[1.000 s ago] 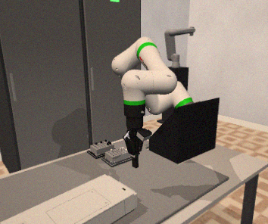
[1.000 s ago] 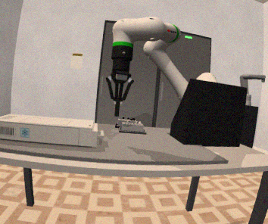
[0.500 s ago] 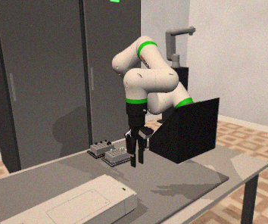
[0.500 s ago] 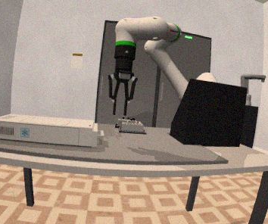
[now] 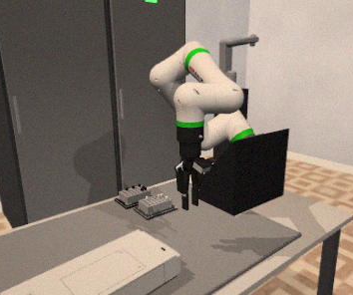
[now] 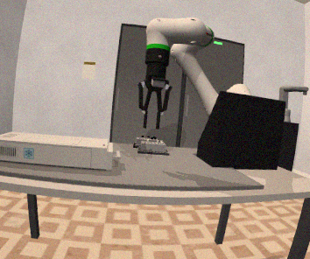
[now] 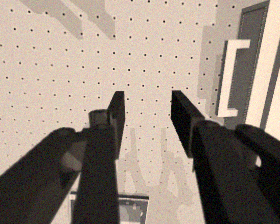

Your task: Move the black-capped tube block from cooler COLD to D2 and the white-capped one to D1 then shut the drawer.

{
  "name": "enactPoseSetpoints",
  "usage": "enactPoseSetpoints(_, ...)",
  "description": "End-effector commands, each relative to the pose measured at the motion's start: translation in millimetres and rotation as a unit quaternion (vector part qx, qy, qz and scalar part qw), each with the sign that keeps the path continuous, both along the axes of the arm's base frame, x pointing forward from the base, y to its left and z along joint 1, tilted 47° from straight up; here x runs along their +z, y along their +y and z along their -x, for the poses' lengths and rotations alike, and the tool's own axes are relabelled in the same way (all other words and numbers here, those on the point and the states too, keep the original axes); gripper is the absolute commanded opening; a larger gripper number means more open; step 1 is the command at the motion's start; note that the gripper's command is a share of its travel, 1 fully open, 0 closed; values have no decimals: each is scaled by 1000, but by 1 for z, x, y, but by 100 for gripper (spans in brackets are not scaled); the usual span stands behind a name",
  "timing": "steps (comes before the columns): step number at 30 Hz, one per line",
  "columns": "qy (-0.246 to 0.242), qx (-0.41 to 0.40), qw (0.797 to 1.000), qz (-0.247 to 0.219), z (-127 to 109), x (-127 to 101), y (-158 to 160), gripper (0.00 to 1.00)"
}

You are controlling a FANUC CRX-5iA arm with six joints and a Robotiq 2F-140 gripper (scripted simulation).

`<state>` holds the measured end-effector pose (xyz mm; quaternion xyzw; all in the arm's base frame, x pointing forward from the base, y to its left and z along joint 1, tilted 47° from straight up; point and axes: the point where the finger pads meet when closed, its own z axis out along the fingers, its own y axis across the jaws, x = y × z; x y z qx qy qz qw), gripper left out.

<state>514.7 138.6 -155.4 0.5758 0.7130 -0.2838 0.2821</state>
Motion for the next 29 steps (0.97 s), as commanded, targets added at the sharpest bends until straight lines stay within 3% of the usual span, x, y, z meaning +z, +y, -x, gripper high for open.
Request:
enactPoseSetpoints(1,-1,1,1000,-1,9,4,3,35)
enactPoseSetpoints(9,-1,1,1000,-1,38,15,6,35)
enactPoseSetpoints(29,-1,1,1000,-1,38,15,6,35)
